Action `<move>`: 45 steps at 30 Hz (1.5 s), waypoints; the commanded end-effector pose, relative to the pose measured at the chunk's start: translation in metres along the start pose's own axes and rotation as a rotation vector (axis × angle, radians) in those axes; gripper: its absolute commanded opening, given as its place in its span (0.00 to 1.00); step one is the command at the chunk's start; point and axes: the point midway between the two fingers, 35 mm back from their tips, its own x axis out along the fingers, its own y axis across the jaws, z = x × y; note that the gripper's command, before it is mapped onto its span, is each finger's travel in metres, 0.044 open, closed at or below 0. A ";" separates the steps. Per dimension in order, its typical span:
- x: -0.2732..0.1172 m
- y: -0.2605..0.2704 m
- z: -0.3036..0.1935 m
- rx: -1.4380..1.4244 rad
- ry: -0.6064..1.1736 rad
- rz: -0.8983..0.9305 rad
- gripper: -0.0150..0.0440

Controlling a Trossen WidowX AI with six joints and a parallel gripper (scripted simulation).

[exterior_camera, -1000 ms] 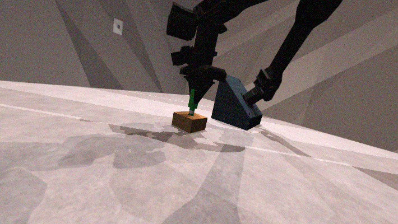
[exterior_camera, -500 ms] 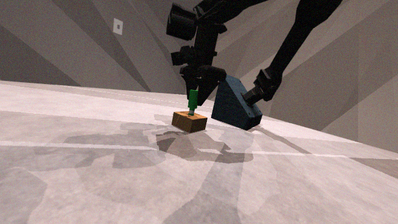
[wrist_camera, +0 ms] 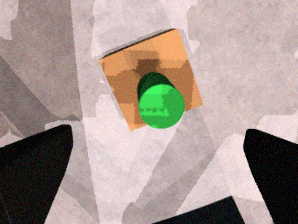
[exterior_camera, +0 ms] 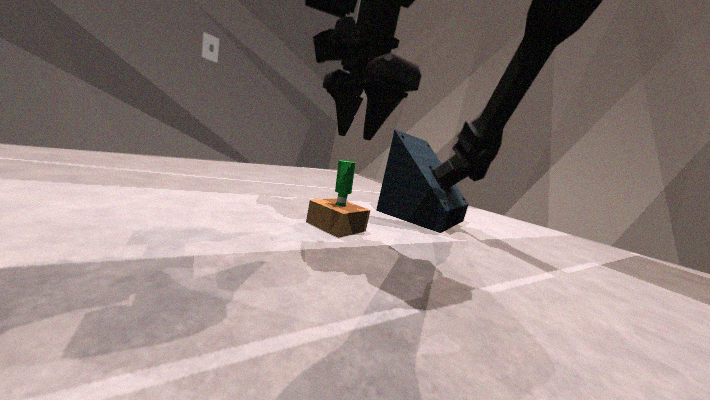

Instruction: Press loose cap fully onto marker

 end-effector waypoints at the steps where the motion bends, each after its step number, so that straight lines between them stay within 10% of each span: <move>1: 0.005 -0.002 0.000 -0.253 0.010 0.001 0.78; 13: 0.008 -0.003 0.001 -0.404 0.010 0.003 0.25; 45: 0.039 -0.003 0.001 -0.404 0.010 0.004 0.25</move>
